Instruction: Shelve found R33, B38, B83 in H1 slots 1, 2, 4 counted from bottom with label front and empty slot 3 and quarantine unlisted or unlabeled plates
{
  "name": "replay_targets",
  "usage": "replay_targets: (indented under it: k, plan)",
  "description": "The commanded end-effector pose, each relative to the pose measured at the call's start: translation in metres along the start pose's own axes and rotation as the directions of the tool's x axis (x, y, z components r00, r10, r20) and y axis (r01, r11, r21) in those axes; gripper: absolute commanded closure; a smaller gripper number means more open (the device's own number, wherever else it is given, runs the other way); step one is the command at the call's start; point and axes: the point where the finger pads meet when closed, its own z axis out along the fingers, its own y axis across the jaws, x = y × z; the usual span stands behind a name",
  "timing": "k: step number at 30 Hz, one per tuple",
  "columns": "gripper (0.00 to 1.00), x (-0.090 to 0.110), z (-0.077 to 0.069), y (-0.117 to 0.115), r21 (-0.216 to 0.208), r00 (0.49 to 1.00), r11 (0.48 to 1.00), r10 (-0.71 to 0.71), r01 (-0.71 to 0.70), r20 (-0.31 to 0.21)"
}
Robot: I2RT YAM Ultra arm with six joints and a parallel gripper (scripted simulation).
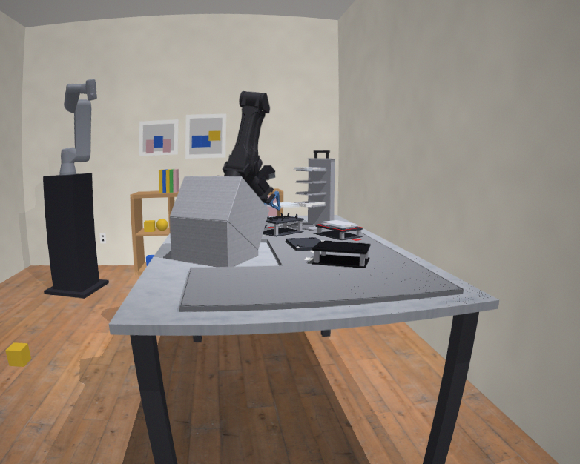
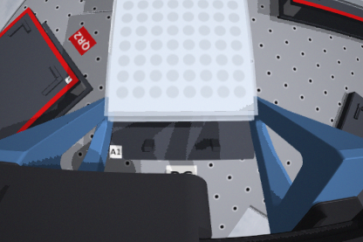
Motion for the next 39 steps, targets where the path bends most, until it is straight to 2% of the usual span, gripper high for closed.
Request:
replay_targets:
  k: [1, 39]
  plan:
    - [0.14, 0.007, 0.000, -0.008, 0.015, 1.000, 1.000, -0.003, 0.003, 0.000]
    - [0.14, 0.018, 0.011, -0.008, 0.015, 1.000, 1.000, -0.001, 0.001, 0.003]
